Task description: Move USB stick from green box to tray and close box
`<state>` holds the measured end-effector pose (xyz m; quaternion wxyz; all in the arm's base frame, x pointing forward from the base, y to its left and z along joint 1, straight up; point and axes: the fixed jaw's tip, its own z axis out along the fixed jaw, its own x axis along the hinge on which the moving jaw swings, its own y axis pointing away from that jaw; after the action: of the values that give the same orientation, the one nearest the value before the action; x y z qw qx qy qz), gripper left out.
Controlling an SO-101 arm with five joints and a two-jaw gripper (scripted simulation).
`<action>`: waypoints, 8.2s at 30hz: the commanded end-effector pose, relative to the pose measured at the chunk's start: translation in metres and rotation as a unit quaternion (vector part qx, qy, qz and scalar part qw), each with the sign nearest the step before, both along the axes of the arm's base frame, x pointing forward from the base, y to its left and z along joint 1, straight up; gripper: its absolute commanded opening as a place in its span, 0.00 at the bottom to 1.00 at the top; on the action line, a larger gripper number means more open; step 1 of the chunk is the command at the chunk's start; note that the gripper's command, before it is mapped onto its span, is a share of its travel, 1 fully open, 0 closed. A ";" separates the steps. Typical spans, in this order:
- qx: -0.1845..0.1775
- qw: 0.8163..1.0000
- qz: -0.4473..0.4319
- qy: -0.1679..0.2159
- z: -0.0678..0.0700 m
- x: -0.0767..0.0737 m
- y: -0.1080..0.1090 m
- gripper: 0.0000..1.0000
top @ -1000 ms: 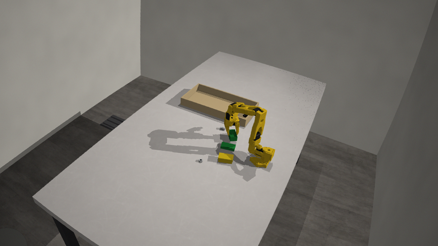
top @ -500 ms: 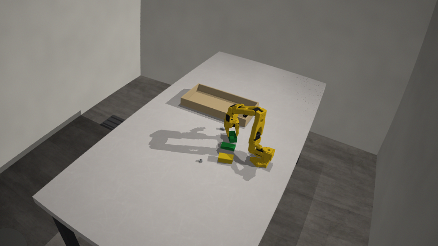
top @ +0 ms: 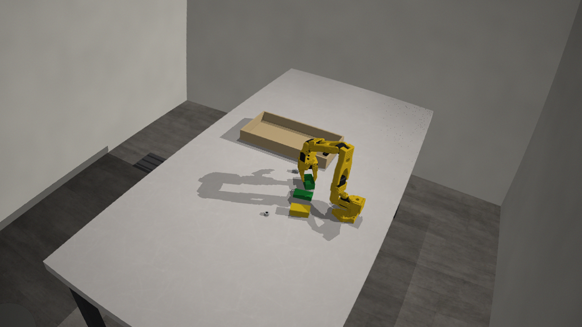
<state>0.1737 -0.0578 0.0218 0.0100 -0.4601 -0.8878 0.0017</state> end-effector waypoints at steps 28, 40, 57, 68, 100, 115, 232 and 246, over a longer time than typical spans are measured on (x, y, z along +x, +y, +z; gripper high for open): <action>-0.003 1.000 -0.002 -0.010 -0.003 0.001 0.002 0.20; -0.003 1.000 -0.002 -0.010 -0.003 0.001 0.002 0.20; -0.003 1.000 -0.002 -0.010 -0.003 0.001 0.002 0.21; -0.003 1.000 -0.002 -0.010 -0.003 0.001 0.002 0.22; -0.003 1.000 -0.002 -0.010 -0.003 0.001 0.002 0.27; -0.003 1.000 -0.002 -0.010 -0.003 0.001 0.002 0.28; -0.003 1.000 -0.002 -0.010 0.050 0.001 0.001 0.28; -0.003 1.000 -0.002 -0.010 0.049 0.001 0.001 0.28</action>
<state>0.1706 -0.0565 0.0658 0.0211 -0.4600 -0.8877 0.0031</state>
